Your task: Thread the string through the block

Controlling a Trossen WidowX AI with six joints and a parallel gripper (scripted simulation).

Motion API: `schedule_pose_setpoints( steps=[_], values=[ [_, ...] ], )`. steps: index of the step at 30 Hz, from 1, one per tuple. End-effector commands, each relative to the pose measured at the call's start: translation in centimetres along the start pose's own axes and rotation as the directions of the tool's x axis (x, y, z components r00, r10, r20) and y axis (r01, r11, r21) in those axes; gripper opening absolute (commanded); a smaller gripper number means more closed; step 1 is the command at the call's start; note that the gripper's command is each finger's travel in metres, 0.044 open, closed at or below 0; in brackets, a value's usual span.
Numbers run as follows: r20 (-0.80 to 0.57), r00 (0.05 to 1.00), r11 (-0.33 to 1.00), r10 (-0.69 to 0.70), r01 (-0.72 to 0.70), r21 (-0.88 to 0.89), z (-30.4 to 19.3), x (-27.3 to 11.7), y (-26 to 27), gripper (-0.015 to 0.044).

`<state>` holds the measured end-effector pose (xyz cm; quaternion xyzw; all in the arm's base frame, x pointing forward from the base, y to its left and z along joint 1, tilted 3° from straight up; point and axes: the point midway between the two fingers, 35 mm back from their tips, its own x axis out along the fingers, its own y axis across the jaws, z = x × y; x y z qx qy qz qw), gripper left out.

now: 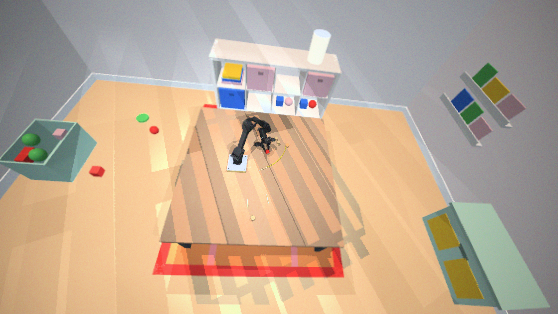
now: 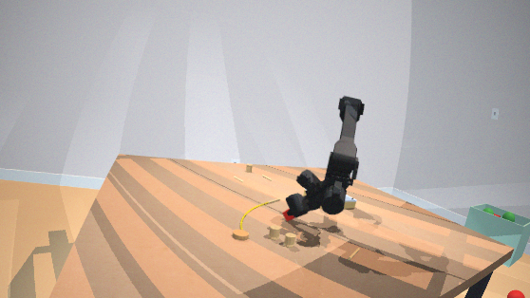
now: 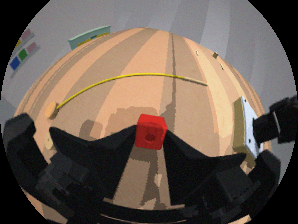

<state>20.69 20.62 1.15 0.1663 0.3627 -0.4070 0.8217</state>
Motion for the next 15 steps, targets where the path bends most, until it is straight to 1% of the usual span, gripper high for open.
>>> schedule_pose_setpoints(
  steps=[1,7,8,15],
  values=[
    [0.056,0.998,1.0,-0.002,0.002,-0.001,-0.33,0.02,-0.05,0.0],
    [0.132,0.991,1.0,0.008,-0.008,-0.002,-0.77,-0.17,0.0,0.0],
    [0.091,0.996,1.0,0.004,-0.004,0.0,-0.5,-0.16,-0.01,0.0026],
    [0.091,0.996,1.0,0.004,-0.004,0.0,-0.5,-0.16,-0.01,0.021]
  ],
)
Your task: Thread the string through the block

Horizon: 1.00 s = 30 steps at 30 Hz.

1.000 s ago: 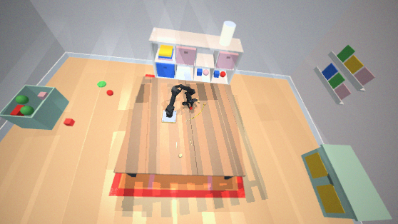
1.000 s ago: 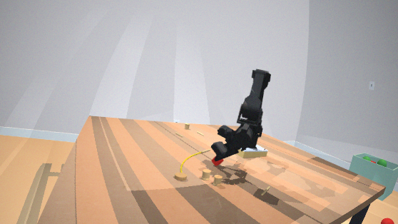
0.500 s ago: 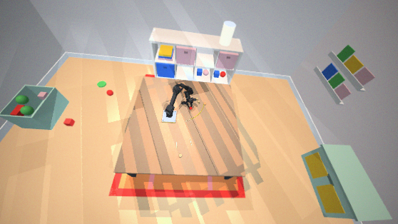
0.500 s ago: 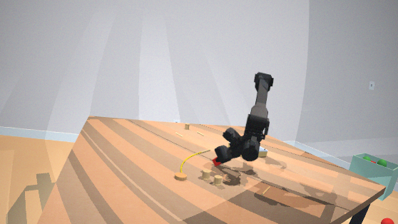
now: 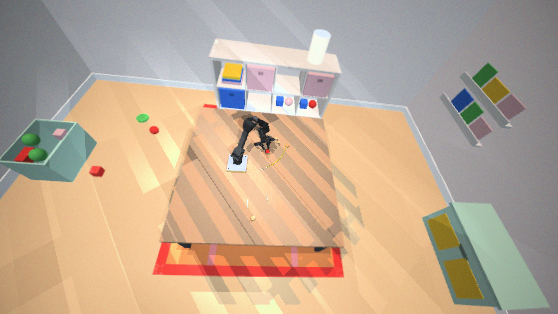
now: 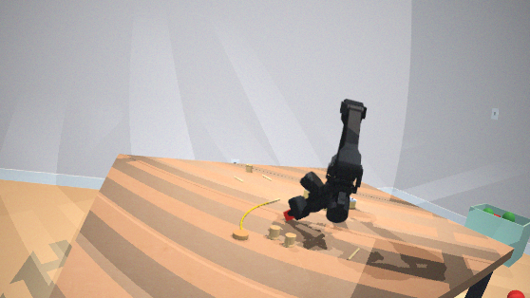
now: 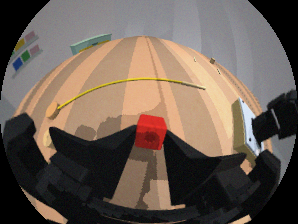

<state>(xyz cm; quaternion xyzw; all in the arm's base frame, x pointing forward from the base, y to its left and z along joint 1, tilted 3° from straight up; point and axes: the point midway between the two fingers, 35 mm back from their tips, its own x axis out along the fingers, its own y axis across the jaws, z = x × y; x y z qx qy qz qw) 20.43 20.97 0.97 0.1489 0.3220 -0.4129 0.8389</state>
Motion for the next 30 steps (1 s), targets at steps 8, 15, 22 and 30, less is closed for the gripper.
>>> schedule_pose_setpoints(
  steps=[8,15,22,30],
  values=[
    [-0.004,1.0,1.0,0.0,0.0,0.0,1.5,-6.3,0.0,0.0238],
    [-0.004,1.0,1.0,0.0,0.0,0.0,1.5,-6.3,0.0,0.0238],
    [-0.004,1.0,1.0,0.0,0.0,0.0,1.5,-6.3,0.0,0.0238],
    [-0.117,0.991,0.902,-0.061,0.005,-0.433,2.0,-5.1,-0.3,0.0422]
  ],
)
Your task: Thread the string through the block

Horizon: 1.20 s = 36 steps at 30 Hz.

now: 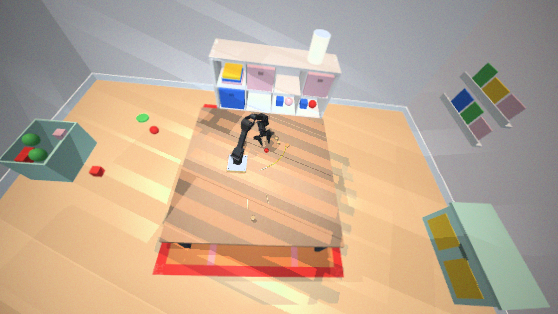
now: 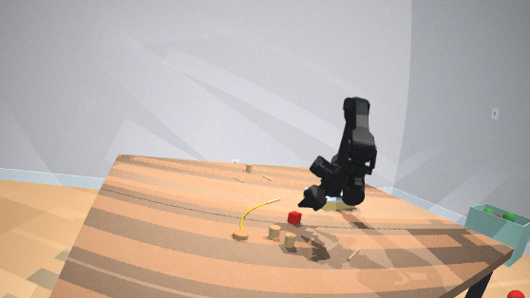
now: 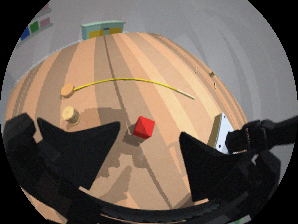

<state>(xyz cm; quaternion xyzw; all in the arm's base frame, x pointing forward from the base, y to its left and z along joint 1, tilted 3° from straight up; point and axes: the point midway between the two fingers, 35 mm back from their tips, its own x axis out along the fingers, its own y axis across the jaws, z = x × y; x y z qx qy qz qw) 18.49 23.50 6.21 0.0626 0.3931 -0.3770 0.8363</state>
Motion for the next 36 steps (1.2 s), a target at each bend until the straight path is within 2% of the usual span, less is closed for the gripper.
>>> schedule_pose_setpoints(
  steps=[1,6,10,13,25,30,36],
  values=[
    [-0.089,0.996,0.955,-0.027,-0.001,-0.297,0.2,0.9,-0.3,0.044],
    [-0.206,0.978,0.762,-0.04,-0.103,-0.639,0.5,1.7,-0.6,0.044],
    [-0.296,0.954,0.517,-0.037,-0.235,-0.823,0.7,2.3,-0.7,0.044],
    [-0.361,0.932,0.301,-0.028,-0.336,-0.892,0.9,2.6,-0.8,0.044],
    [-0.514,0.858,-0.261,0.022,-0.491,-0.831,1.4,3.2,-0.8,0.044],
    [-0.562,0.826,-0.49,0.049,-0.47,-0.734,1.6,3.4,-0.7,0.044],
    [-0.617,0.781,-0.723,0.092,-0.374,-0.581,2.0,3.5,-0.6,0.044]
  ],
)
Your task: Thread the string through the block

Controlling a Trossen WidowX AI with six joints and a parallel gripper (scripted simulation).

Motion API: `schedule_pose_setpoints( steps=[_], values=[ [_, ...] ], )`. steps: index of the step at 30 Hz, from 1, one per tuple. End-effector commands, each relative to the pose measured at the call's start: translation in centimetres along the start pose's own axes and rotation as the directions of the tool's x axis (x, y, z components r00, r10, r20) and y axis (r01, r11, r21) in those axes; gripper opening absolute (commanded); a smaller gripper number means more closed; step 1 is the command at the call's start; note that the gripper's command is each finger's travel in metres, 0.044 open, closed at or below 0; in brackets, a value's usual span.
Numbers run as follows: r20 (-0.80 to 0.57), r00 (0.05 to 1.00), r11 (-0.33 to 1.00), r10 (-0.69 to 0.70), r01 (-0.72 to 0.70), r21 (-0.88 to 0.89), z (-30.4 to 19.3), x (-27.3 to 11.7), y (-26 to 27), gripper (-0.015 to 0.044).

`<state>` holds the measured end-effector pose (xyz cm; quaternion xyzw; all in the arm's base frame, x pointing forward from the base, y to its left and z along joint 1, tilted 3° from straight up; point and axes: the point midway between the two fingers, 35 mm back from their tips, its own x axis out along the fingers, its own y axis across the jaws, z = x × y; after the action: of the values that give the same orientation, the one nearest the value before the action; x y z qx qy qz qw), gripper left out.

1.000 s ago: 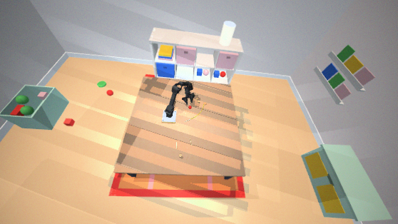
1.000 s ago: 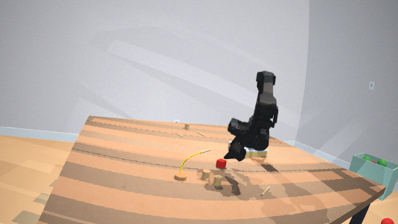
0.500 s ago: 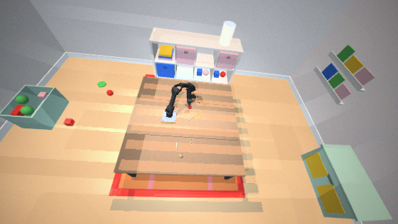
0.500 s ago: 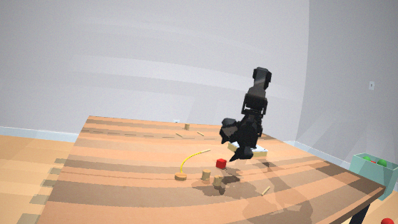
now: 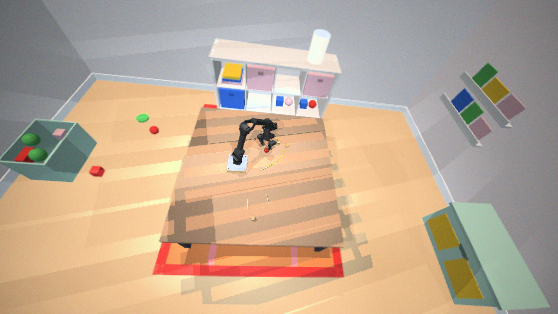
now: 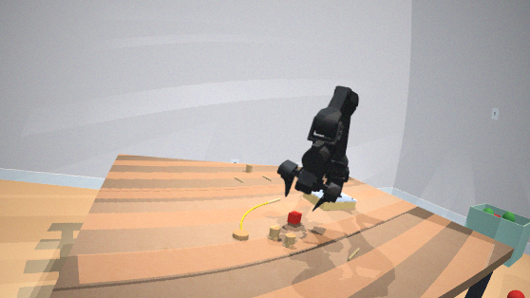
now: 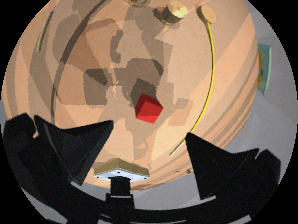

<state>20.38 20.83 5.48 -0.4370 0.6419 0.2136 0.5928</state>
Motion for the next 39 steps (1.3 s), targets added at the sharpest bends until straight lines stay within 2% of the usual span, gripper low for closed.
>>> schedule_pose_setpoints(
  steps=[1,7,14,38,39],
  values=[
    [0.102,0.98,0.748,0.173,-0.063,-0.661,-0.19,0.46,-0.64,0.044],
    [0.153,0.962,0.527,0.224,0.013,-0.85,-0.12,0.33,-1.04,0.044],
    [0.207,0.94,0.24,0.271,0.142,-0.96,-0.07,0.15,-1.47,0.044],
    [0.206,0.941,0.24,0.268,0.142,-0.96,-0.09,0.12,-1.53,0.044],
    [0.206,0.941,0.24,0.268,0.142,-0.96,-0.09,0.12,-1.53,0.0414]
  ],
)
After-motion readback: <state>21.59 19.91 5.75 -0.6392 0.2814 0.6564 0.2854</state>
